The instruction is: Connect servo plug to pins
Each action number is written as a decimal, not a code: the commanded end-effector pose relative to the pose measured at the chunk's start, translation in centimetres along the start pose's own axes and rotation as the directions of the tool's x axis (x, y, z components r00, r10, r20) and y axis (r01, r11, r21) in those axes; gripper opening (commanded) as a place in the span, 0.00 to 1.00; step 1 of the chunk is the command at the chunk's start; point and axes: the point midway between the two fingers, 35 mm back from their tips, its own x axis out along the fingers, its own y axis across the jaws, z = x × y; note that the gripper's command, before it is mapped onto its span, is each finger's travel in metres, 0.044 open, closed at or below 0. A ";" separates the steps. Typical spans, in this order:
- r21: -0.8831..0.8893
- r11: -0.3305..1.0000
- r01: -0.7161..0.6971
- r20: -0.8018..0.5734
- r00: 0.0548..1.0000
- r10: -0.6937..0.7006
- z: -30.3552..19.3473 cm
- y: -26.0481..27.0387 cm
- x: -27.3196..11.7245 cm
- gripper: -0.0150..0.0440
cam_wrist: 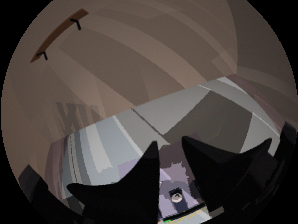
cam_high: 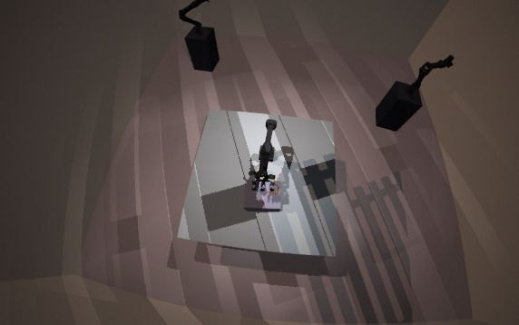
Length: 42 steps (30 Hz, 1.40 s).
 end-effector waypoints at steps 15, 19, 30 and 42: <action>0.141 0.979 0.147 -0.531 0.846 -0.051 -7.3 2.3 6.3 0.45; 0.144 0.968 0.208 -0.632 0.771 -0.072 -9.2 2.7 7.1 0.45; 0.081 0.916 0.392 -0.850 0.507 -0.142 -14.4 3.8 8.3 0.45; 0.065 0.907 0.416 -0.871 0.467 -0.152 -17.1 3.6 9.4 0.45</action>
